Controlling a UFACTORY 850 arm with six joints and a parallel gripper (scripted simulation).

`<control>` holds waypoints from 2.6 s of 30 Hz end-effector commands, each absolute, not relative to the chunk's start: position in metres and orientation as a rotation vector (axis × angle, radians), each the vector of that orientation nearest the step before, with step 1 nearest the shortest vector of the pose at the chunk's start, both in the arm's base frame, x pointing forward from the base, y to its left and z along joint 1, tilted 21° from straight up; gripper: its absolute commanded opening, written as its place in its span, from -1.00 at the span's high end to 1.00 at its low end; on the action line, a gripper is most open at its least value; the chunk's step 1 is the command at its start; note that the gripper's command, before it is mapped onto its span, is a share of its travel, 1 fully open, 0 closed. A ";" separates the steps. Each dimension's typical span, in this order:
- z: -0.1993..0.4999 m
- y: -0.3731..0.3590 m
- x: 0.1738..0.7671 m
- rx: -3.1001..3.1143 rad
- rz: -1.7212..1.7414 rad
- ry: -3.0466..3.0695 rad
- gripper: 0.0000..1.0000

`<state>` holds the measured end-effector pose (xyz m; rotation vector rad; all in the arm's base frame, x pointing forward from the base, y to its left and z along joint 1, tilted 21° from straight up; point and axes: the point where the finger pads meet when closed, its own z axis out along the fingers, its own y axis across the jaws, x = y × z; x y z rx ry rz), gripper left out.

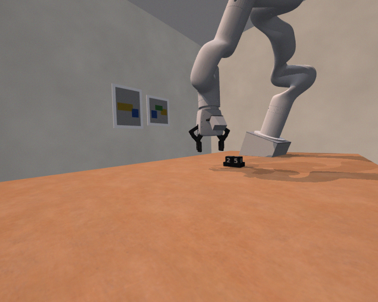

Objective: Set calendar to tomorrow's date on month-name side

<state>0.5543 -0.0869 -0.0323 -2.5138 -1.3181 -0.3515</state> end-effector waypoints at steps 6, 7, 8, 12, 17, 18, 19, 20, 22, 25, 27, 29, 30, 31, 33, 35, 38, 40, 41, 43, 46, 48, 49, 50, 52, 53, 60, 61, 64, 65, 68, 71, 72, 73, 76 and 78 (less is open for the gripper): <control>-0.032 -0.087 0.555 -2.515 -0.354 -1.319 -1.00; -0.032 -0.087 0.555 -2.515 -0.354 -1.319 -1.00; -0.032 -0.087 0.555 -2.515 -0.354 -1.319 -1.00; -0.032 -0.087 0.555 -2.515 -0.354 -1.319 -1.00; -0.032 -0.087 0.555 -2.515 -0.354 -1.319 -1.00; -0.032 -0.087 0.555 -2.515 -0.354 -1.319 -1.00; -0.032 -0.087 0.555 -2.515 -0.354 -1.319 -1.00; -0.032 -0.087 0.555 -2.515 -0.354 -1.319 -1.00; -0.032 -0.087 0.555 -2.515 -0.354 -1.319 -1.00; -0.032 -0.087 0.555 -2.515 -0.353 -1.317 -1.00; -0.032 -0.087 0.555 -2.526 -0.349 -1.292 -1.00; -0.032 -0.087 0.554 -2.556 -0.338 -1.221 -1.00; -0.032 -0.087 0.553 -2.575 -0.329 -1.171 -1.00; -0.032 -0.087 0.553 -2.596 -0.320 -1.115 -1.00; -0.032 -0.087 0.551 -2.635 -0.300 -0.999 -1.00; -0.033 -0.085 0.540 -2.644 -0.295 -0.971 -1.00; -0.034 -0.084 0.530 -2.644 -0.295 -0.971 -1.00; -0.034 -0.084 0.530 -2.644 -0.295 -0.971 -1.00; -0.034 -0.084 0.530 -2.644 -0.295 -0.971 -1.00; -0.034 -0.084 0.530 -2.646 -0.294 -0.962 -1.00; -0.034 -0.084 0.529 -2.673 -0.278 -0.868 -1.00; -0.034 -0.083 0.528 -2.700 -0.258 -0.756 -1.00; -0.034 -0.083 0.527 -2.714 -0.248 -0.694 -1.00; -0.034 -0.083 0.526 -2.725 -0.237 -0.634 -1.00; -0.035 -0.081 0.514 -2.729 -0.233 -0.613 -1.00; -0.036 -0.081 0.510 -2.729 -0.233 -0.613 -1.00; -0.036 -0.080 0.505 -2.731 -0.232 -0.605 -1.00; -0.036 -0.080 0.505 -2.734 -0.229 -0.589 -1.00; -0.036 -0.080 0.504 -2.751 -0.209 -0.473 -1.00; -0.036 -0.080 0.503 -2.758 -0.199 -0.417 -1.00; -0.037 -0.079 0.500 -2.772 -0.169 -0.251 -1.00; -0.038 -0.077 0.484 -2.772 -0.169 -0.251 -1.00; -0.038 -0.077 0.482 -2.772 -0.169 -0.251 -1.00; -0.039 -0.076 0.481 -2.772 -0.169 -0.251 -1.00; -0.039 -0.076 0.481 -2.772 -0.169 -0.251 -1.00; -0.039 -0.076 0.480 -2.772 -0.167 -0.242 -1.00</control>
